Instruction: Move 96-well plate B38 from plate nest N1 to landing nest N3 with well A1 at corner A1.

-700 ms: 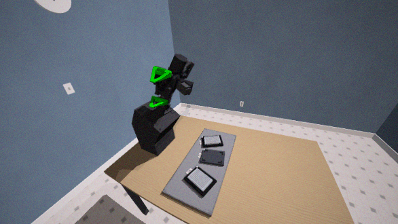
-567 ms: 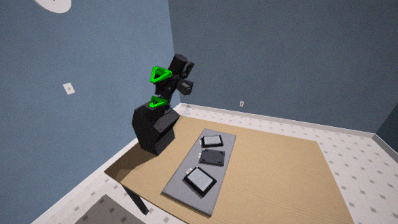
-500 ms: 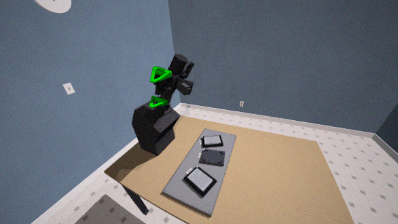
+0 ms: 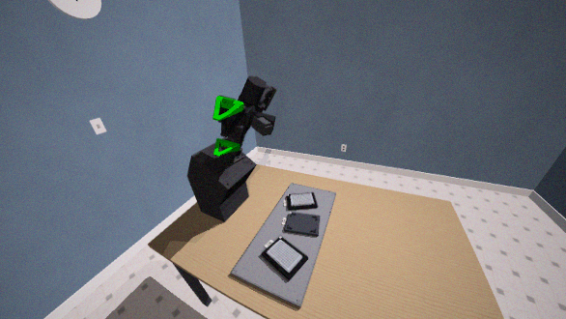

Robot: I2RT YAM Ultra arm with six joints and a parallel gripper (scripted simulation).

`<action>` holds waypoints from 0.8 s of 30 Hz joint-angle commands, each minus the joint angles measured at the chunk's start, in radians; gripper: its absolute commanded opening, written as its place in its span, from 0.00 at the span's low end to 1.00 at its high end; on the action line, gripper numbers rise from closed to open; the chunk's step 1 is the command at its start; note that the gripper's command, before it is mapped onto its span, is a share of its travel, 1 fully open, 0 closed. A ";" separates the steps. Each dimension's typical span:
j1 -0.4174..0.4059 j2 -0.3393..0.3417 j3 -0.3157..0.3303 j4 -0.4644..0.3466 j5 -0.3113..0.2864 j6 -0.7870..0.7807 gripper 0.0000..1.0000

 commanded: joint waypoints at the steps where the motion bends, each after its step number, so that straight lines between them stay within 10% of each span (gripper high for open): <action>1: 0.036 0.034 0.009 -0.004 -0.001 0.047 1.00; 24: 0.190 0.329 0.132 -0.095 -0.113 0.323 1.00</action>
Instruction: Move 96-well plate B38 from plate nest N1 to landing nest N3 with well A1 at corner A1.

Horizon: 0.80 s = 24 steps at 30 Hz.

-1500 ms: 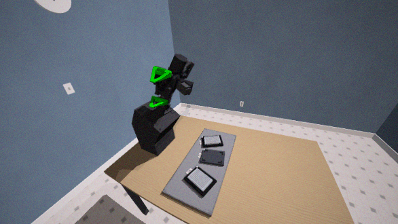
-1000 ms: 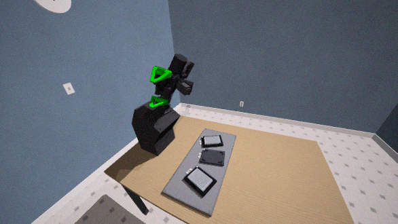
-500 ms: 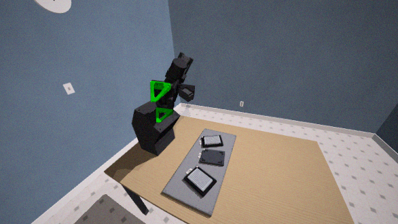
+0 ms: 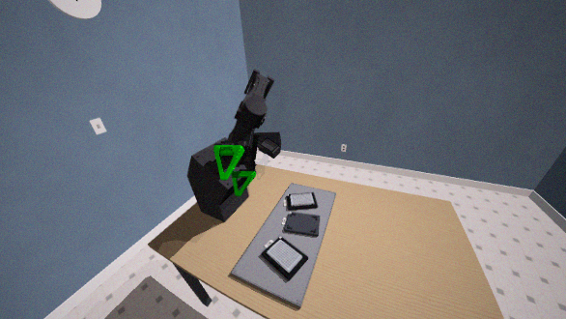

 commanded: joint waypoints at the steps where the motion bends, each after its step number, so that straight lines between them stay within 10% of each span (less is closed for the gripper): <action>1: 0.006 0.029 0.030 -0.023 -0.019 0.068 1.00; 24: 0.155 0.271 0.117 -0.074 -0.075 0.281 1.00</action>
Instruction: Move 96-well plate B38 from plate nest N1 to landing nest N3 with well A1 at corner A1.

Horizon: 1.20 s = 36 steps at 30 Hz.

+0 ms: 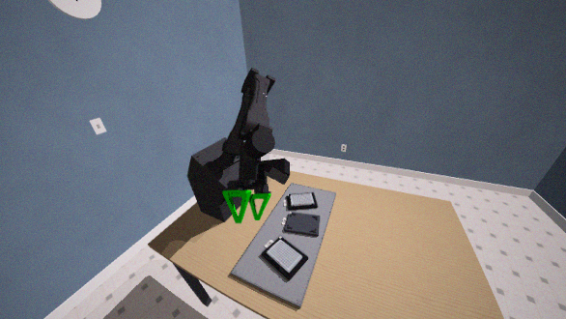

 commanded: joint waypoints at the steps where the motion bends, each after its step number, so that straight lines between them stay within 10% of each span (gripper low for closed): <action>1: 0.019 0.007 0.004 -0.004 -0.003 0.045 1.00; 36: 0.241 0.379 0.143 -0.095 -0.090 0.372 1.00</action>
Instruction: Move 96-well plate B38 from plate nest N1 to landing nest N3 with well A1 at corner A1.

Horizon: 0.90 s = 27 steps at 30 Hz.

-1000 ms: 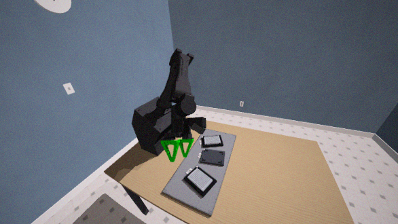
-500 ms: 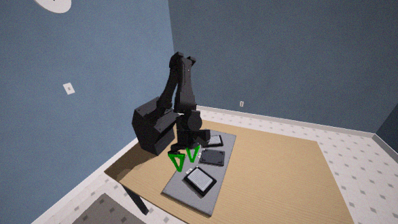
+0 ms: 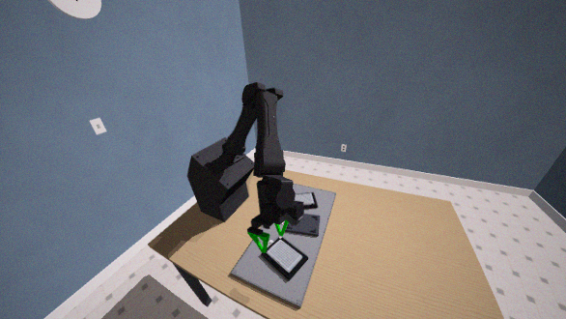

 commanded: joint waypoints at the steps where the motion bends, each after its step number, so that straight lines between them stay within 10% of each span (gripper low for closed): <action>1: 0.002 0.039 0.047 -0.054 -0.036 0.051 1.00; 7: 0.065 0.075 0.000 0.035 0.004 0.100 1.00; 27: 0.175 0.298 0.119 -0.075 -0.072 0.287 1.00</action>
